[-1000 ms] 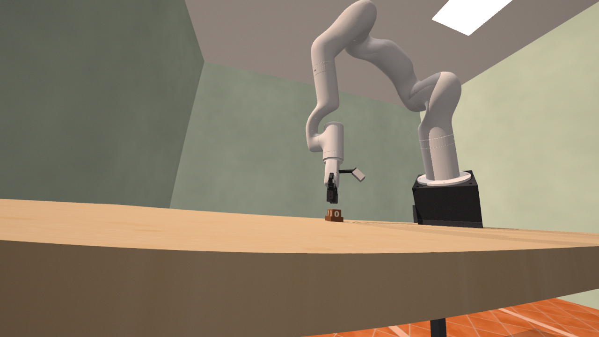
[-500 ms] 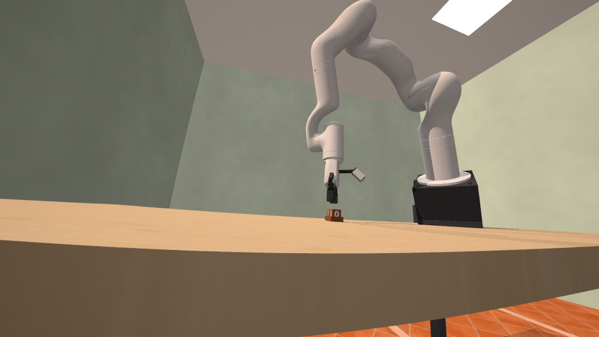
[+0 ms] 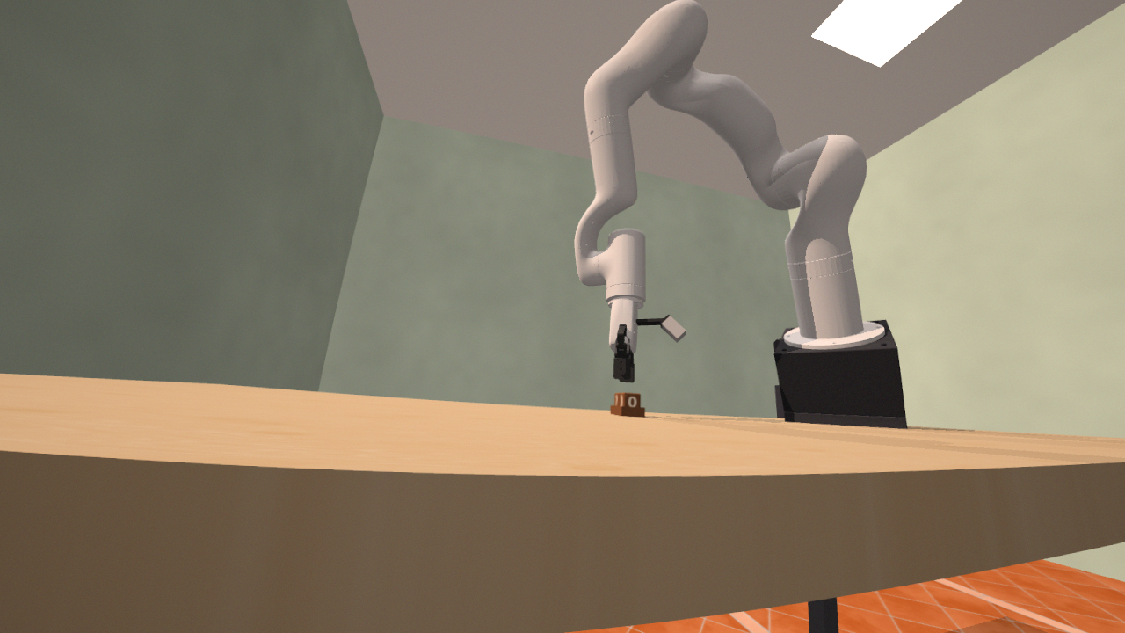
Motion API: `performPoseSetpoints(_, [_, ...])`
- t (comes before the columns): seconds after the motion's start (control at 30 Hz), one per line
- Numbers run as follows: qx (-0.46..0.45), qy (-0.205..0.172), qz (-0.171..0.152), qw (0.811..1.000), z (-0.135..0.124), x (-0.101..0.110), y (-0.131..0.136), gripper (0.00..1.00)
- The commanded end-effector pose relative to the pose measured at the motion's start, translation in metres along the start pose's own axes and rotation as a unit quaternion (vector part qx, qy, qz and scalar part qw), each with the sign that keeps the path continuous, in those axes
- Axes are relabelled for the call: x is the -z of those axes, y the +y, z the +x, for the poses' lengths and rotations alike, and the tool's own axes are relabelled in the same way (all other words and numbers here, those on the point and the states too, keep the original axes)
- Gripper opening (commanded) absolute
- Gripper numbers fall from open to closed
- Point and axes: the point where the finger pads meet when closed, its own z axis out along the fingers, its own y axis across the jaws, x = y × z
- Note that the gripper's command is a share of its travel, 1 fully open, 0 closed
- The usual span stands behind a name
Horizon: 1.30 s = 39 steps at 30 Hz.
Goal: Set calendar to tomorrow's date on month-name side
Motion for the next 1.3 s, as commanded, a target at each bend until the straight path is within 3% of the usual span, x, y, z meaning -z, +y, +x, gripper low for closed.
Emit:
performPoseSetpoints(0.0, [0.000, -0.001, 0.000, 1.000, -0.001, 0.000, 0.000, 1.00])
performPoseSetpoints(0.87, [-0.012, -0.001, 0.000, 1.000, -0.001, 0.000, 0.001, 1.00])
performPoseSetpoints(1.0, [-0.065, -0.001, 0.000, 0.998, -0.001, 0.000, 0.008, 1.00])
performPoseSetpoints(1.1, [-0.065, -0.001, 0.000, 0.998, -0.004, -0.002, 0.028, 1.00])
performPoseSetpoints(1.27, [-0.070, -0.001, 0.000, 0.998, -0.004, -0.002, 0.029, 1.00])
